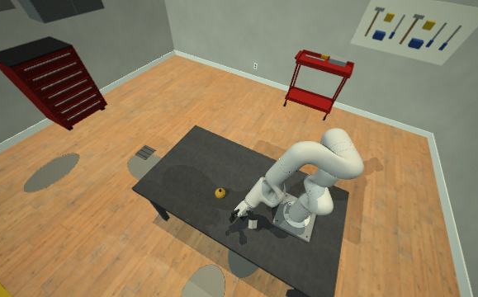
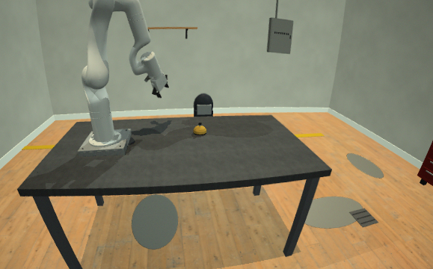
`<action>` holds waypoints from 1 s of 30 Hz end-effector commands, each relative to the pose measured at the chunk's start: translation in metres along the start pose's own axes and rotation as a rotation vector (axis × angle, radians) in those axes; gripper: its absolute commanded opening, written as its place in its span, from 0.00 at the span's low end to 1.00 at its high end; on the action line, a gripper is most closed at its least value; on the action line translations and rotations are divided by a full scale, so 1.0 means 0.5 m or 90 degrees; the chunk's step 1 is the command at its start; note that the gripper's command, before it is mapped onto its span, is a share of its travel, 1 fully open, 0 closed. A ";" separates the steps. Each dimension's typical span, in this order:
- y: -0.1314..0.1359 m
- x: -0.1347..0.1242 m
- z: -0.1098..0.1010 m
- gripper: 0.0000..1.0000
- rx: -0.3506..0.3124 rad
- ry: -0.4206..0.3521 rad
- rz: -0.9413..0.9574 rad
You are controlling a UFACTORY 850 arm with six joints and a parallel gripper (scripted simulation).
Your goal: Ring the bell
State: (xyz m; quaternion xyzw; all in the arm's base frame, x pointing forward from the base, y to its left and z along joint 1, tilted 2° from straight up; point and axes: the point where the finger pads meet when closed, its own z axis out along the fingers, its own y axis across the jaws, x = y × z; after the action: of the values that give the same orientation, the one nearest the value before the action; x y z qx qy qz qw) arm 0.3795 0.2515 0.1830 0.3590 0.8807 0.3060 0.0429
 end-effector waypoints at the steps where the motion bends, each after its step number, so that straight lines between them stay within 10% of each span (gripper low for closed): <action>1: 0.002 0.000 0.000 1.00 -0.001 0.000 0.000; 19: 0.003 -0.006 0.001 1.00 0.000 -0.004 0.007; 30: 0.030 -0.169 0.019 1.00 0.024 -0.123 0.227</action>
State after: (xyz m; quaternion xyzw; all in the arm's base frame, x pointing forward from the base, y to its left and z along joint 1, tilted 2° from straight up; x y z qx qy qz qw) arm 0.4283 0.2225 0.1765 0.4805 0.8308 0.2749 0.0582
